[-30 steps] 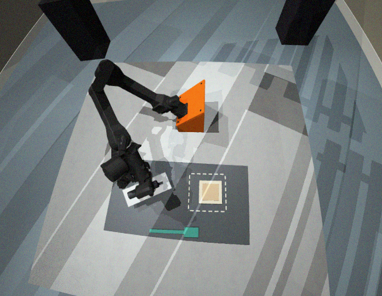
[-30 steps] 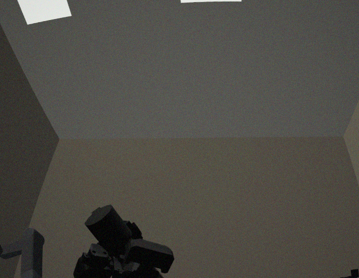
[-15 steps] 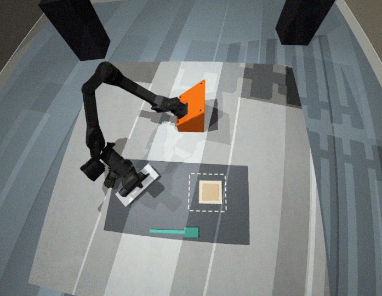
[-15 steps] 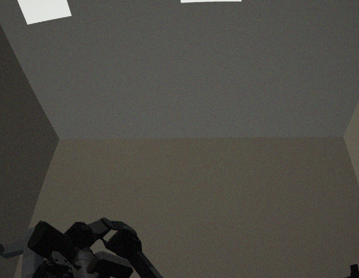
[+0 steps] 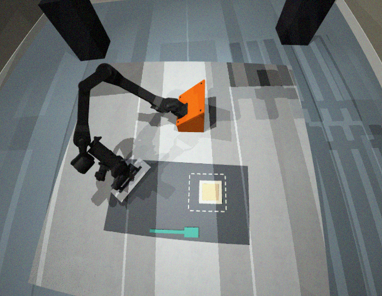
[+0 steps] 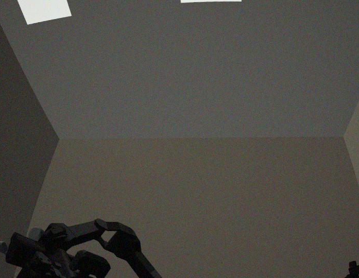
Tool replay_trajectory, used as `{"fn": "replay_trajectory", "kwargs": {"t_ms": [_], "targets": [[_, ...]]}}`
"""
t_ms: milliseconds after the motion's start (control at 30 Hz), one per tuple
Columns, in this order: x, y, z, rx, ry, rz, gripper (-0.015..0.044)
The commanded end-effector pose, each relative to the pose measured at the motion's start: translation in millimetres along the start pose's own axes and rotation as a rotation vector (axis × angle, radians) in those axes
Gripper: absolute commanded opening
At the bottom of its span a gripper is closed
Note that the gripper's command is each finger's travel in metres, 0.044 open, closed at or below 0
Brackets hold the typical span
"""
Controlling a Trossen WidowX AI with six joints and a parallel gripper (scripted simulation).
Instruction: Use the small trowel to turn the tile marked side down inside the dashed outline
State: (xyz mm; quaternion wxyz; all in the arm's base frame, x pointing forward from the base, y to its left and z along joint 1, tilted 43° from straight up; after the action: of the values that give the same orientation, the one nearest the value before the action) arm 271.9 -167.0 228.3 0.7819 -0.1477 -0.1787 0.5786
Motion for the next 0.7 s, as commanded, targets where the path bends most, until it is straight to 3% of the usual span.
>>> {"fn": "replay_trajectory", "kwargs": {"t_ms": [0,667], "targets": [[0.5,-2.7,2.7,-0.01,-0.013,0.014,0.0],[-23.0,1.0,-18.2,-0.011,-0.007,0.014,0.0]]}}
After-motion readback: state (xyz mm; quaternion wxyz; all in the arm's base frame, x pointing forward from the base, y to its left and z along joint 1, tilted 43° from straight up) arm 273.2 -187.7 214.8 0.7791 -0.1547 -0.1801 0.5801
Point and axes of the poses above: the point midway between the two fingers, 35 mm back from their tips, its own z axis back along the fingers, its own x axis across the jaws, y = z × x, the point moved 7 cm from there along z, back along the fingers, and after that the axes turned 12 degrees about z, right-handed, at the moved point
